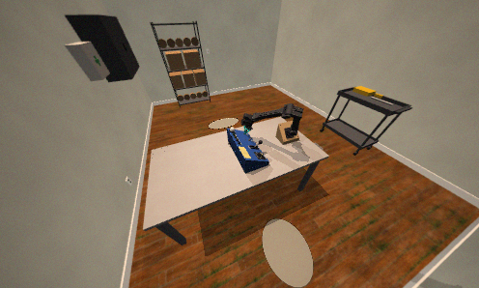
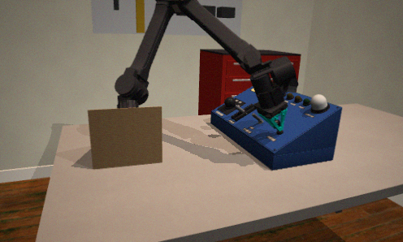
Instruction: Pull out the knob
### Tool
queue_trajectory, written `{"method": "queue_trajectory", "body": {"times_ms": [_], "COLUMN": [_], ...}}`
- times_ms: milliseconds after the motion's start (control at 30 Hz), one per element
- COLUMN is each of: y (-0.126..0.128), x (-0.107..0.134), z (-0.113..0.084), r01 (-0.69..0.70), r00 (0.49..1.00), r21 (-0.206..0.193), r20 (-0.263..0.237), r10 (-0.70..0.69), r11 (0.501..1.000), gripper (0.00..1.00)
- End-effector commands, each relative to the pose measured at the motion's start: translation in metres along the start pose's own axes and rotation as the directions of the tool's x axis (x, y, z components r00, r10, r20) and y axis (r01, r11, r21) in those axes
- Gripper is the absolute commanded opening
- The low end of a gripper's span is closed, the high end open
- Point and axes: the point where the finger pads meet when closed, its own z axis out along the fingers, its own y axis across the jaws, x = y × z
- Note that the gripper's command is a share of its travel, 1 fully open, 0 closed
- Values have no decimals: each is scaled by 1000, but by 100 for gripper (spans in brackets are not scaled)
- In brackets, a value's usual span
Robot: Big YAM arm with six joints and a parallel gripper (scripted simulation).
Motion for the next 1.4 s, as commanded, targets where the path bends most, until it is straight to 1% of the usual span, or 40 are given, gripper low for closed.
{"method": "queue_trajectory", "body": {"times_ms": [0,433,767,1367], "y": [-2,-3,-5,-4], "x": [-8,-9,-13,-15], "z": [2,-6,-19,-25], "r01": [18,20,15,20], "r00": [1000,1000,999,999], "r21": [8,12,19,19], "r20": [14,20,33,37], "r10": [-18,-20,-16,-20], "r11": [1000,1000,1000,1000], "gripper": [0,0,0,0]}}
